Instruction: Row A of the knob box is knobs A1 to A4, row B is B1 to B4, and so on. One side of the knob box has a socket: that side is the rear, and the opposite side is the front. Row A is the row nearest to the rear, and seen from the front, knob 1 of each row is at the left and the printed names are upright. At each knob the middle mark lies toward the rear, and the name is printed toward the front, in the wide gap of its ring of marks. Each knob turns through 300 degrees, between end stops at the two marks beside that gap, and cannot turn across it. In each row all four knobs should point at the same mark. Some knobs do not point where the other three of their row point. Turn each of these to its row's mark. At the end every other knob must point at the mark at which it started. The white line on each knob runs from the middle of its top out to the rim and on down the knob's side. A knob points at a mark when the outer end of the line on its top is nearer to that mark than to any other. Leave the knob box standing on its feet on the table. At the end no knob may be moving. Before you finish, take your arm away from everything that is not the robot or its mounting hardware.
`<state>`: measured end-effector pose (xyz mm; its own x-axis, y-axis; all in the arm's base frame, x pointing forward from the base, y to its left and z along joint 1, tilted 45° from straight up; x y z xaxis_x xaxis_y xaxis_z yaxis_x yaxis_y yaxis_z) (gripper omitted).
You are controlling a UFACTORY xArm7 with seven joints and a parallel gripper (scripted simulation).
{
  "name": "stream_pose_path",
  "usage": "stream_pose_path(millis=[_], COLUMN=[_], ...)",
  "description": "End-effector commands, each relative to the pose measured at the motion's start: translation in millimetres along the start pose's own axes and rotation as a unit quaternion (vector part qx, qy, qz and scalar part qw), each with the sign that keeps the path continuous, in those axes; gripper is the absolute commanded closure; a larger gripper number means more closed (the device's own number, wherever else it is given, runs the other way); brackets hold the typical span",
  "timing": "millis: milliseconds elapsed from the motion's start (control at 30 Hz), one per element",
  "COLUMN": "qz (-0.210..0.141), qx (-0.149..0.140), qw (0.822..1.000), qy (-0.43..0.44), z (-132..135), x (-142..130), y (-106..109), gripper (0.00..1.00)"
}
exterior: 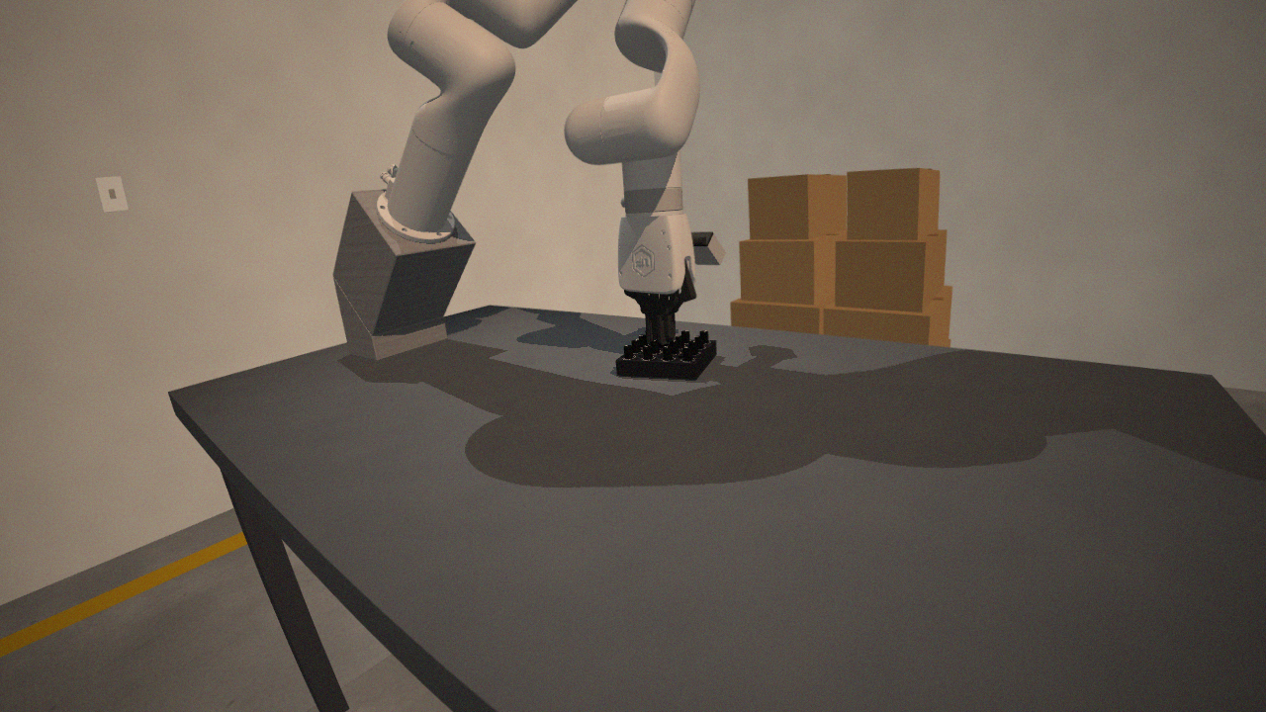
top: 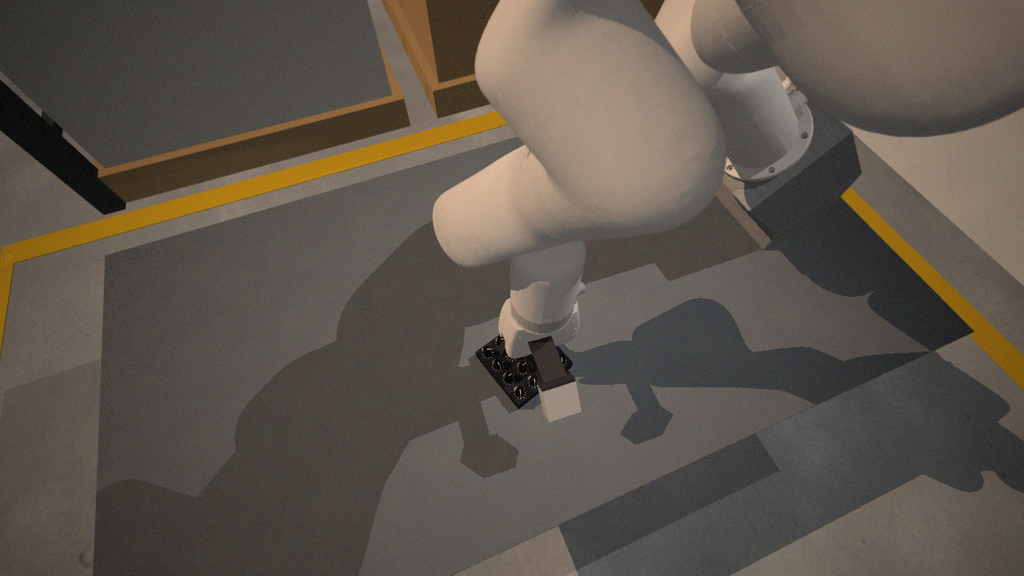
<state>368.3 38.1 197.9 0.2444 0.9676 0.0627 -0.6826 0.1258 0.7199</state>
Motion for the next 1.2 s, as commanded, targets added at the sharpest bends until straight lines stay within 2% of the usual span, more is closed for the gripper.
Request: stream_pose_path(millis=[0, 333, 1167], qz=[0.006, 0.005, 0.005], qx=[-0.006, -0.006, -0.006], qw=[0.999, 0.991, 0.982], qy=[0.052, 0.131, 0.190], z=[-0.3, -0.3, -0.3], x=[-0.8, -0.8, -0.8], y=[0.2, 0.2, 0.2], gripper=[0.92, 0.92, 0.92])
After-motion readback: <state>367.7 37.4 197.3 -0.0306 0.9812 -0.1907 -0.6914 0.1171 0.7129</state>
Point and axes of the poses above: the point where the finger pads meet when closed, its own y axis back along the fingers, its own z axis across the jaws, x = y × z, the point moved 7 cm from there along y, back along the fingers
